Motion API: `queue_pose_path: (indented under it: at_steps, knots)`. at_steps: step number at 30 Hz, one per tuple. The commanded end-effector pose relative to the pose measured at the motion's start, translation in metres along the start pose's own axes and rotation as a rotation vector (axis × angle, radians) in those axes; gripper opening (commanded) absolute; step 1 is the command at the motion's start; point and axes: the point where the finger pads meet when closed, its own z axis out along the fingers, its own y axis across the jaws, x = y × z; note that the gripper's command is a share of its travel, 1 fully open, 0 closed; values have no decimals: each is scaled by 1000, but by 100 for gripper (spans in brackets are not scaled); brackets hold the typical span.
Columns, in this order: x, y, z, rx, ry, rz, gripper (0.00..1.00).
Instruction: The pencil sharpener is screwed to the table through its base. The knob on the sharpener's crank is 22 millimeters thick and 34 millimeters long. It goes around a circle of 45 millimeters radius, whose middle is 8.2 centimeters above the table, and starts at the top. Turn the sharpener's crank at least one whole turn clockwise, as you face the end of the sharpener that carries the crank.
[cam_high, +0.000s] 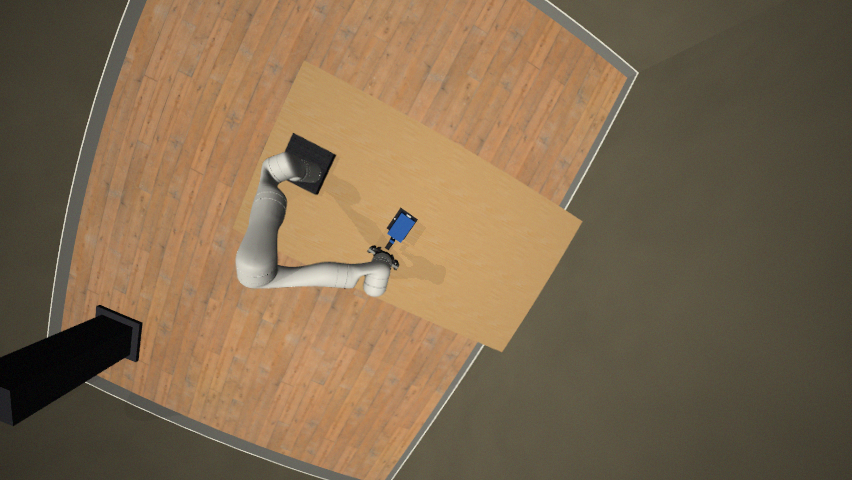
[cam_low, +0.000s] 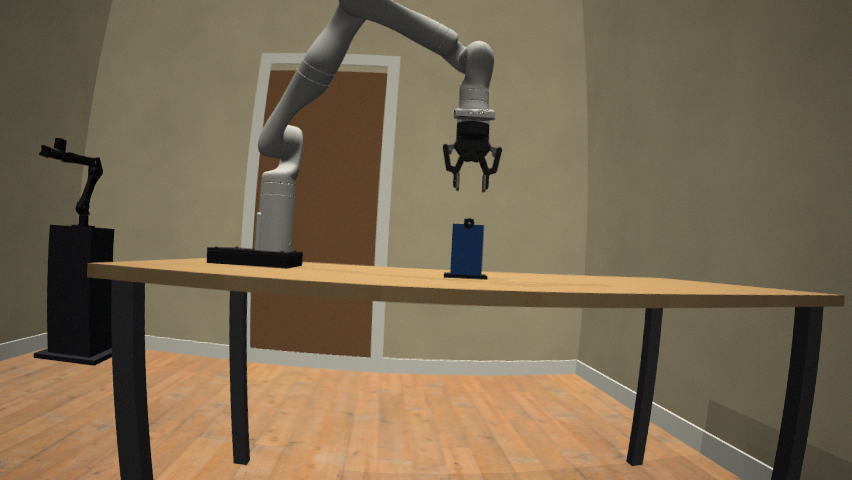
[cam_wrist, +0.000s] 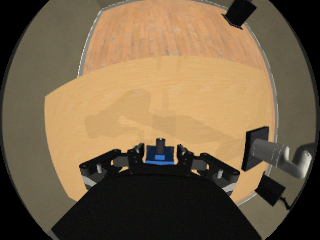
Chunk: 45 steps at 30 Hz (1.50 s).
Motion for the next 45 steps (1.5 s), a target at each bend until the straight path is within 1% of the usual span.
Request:
queue_pose_path:
  at_steps: [1, 31, 32, 45]
  knots:
    - [0, 0, -1, 2, 1, 0, 0]
    - [0, 0, -1, 2, 1, 0, 0]
    - [0, 0, -1, 2, 1, 0, 53]
    - [0, 0, -1, 2, 1, 0, 53]
